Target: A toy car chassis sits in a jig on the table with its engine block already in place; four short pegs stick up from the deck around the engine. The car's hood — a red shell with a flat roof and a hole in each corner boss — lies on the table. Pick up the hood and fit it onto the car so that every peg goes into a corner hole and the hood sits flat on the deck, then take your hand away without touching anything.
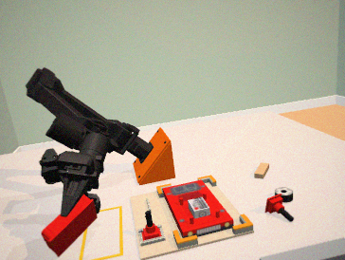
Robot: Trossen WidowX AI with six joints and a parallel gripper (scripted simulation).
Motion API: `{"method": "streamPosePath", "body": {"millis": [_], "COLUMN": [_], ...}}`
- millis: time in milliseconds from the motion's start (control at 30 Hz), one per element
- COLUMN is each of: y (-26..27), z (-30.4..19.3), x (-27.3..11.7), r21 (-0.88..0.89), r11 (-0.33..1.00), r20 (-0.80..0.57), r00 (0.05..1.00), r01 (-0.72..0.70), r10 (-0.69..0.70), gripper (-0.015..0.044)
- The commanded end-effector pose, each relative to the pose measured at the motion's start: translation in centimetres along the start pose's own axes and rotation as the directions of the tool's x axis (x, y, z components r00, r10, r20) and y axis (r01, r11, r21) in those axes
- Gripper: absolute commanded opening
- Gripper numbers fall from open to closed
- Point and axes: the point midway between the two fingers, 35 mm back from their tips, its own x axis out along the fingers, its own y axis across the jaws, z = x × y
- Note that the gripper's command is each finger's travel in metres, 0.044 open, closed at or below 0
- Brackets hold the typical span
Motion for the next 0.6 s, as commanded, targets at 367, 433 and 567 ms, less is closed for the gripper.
{"method": "streamPosePath", "body": {"millis": [367,433,567], "y": [-0.06,-0.06,-0.06], "z": [-0.05,-0.05,-0.06], "x": [0.02,0.02,0.02], "r21": [0.45,0.503,0.567], "r11": [0.893,0.864,0.824], "r20": [0.001,0.001,0.001], "r00": [1.0,1.0,1.0], "r01": [0.001,0.001,0.001], "r10": [-0.002,-0.002,-0.002], "gripper": [0.0,0.0,0.0]}}
